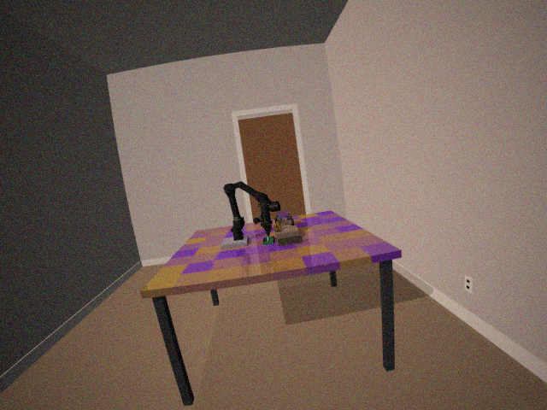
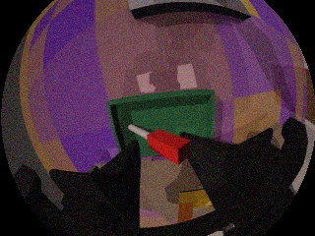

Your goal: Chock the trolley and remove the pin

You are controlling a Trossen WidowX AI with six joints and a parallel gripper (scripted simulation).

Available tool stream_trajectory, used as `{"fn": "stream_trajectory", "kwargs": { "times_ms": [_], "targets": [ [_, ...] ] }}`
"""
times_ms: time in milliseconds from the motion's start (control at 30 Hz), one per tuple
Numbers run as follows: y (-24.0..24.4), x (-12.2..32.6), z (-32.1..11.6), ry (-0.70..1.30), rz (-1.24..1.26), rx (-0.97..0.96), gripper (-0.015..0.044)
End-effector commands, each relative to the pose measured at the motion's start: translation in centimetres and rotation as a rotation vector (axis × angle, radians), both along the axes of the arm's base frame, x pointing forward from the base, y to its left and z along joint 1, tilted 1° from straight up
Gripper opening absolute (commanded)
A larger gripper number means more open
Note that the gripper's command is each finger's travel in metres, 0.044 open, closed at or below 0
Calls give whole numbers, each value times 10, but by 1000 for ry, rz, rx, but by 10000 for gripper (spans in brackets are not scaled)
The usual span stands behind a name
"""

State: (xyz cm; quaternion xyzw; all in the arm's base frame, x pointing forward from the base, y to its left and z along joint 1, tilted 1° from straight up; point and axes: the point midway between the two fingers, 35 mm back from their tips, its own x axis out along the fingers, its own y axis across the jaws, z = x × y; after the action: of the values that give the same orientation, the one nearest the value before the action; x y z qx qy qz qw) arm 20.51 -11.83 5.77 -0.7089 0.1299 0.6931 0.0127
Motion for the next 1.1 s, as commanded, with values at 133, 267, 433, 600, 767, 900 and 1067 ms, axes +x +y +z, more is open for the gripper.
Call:
{"fn": "stream_trajectory", "kwargs": {
  "times_ms": [133, 267, 433, 600, 767, 900, 1067],
  "targets": [
    [4, 1, -4, 2, -7, -2, 190],
    [6, 1, -5, 2, -7, -2, 190],
    [9, 2, -7, 2, -7, -1, 190],
    [11, 2, -9, 2, -7, -1, 190],
    [13, 3, -11, 2, -7, -1, 190],
    [14, 3, -13, 2, -7, -1, 190],
    [16, 2, -15, 2, -7, -1, 190]
  ]
}}
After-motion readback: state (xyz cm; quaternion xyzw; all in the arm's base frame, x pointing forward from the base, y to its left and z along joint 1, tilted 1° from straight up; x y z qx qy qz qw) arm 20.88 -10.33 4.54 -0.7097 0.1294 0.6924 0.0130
